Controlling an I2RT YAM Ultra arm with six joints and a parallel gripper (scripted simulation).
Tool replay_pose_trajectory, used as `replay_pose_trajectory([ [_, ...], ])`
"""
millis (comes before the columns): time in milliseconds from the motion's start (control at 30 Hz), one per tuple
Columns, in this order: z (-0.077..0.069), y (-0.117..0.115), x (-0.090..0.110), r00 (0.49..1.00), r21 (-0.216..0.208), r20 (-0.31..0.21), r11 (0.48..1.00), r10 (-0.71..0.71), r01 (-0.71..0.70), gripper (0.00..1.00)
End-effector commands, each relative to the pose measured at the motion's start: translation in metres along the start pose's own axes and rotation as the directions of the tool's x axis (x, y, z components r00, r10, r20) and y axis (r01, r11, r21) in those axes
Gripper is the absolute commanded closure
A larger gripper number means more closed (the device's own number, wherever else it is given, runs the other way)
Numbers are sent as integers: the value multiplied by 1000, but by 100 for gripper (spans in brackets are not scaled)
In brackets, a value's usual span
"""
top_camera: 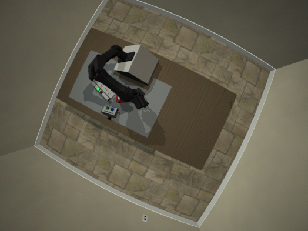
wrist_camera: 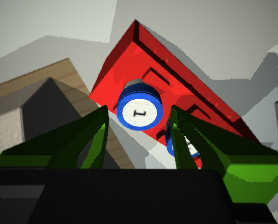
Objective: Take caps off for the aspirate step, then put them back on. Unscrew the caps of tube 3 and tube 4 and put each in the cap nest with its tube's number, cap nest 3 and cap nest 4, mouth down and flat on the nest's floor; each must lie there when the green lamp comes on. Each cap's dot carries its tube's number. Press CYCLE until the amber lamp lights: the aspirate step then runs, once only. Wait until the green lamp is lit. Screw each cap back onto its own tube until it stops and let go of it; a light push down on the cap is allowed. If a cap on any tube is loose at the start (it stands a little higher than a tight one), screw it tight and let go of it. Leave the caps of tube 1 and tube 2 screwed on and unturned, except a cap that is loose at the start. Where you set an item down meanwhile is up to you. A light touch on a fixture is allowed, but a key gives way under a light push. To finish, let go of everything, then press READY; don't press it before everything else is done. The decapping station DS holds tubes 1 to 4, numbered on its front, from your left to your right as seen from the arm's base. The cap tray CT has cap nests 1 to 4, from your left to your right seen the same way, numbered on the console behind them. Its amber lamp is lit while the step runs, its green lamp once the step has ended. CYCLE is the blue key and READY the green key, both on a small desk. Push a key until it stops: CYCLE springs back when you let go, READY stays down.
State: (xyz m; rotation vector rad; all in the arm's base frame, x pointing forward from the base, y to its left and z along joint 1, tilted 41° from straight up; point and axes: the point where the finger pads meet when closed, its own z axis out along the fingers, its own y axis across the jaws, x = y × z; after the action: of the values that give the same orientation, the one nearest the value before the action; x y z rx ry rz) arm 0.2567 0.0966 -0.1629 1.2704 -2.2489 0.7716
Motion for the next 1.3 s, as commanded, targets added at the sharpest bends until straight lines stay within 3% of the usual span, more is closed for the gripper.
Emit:
replay_pose_trajectory([
  [0, -4, -1, -3, 1000, 6, 15, 1000, -1, 1, 51],
  [900, 6, -1, -4, 1000, 6, 15, 1000, -1, 1, 51],
  [933, 6, -1, -4, 1000, 6, 15, 1000, -1, 1, 100],
  [1267, 6, -1, -4, 1000, 6, 15, 1000, -1, 1, 100],
])
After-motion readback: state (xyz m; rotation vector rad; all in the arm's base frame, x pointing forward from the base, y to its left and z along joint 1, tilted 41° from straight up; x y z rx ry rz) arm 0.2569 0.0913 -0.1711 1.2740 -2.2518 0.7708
